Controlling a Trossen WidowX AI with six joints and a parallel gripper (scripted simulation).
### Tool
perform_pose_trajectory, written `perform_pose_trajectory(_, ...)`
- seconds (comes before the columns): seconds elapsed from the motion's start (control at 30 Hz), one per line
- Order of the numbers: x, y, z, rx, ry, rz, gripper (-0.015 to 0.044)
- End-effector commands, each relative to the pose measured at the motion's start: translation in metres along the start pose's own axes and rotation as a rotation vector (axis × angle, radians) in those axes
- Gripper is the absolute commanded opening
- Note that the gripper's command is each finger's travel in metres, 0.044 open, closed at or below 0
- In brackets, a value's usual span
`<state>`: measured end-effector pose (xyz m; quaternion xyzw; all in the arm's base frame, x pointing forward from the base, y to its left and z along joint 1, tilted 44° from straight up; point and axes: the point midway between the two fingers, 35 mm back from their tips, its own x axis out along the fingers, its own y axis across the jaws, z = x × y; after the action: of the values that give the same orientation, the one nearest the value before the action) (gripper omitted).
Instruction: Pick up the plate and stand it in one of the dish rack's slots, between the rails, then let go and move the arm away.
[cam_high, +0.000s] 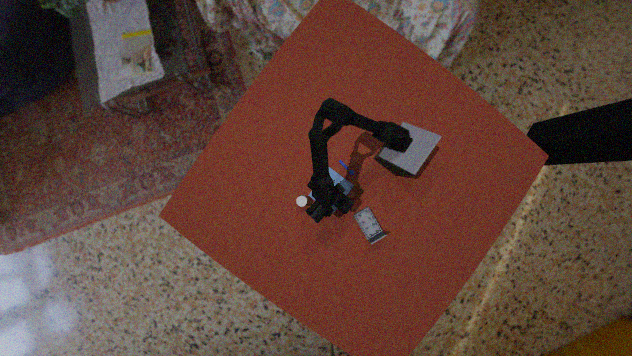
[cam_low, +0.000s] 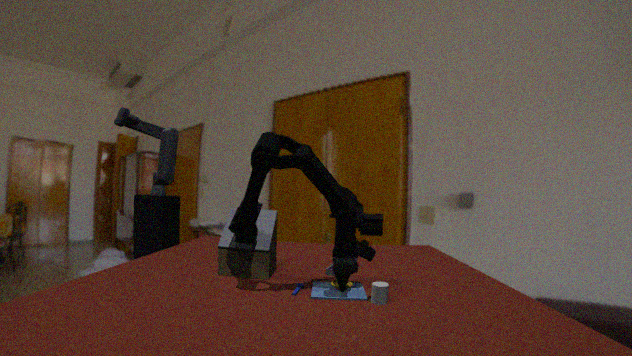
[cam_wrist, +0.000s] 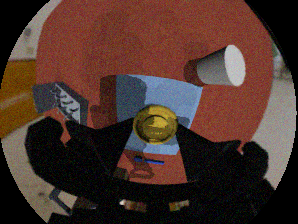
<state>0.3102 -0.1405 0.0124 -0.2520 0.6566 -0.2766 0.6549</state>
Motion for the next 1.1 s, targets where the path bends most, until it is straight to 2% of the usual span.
perform_pose_trajectory(0.0,-0.019,0.002,0.007,0.004,-0.013,0.005,0.0093)
perform_pose_trajectory(0.13,-0.042,0.004,0.011,0.004,-0.013,0.012,0.0000)
perform_pose_trajectory(0.8,-0.146,0.010,0.015,0.004,-0.011,0.010,0.0000)
perform_pose_trajectory(1.07,-0.167,0.012,0.015,0.009,-0.011,0.004,0.0000)
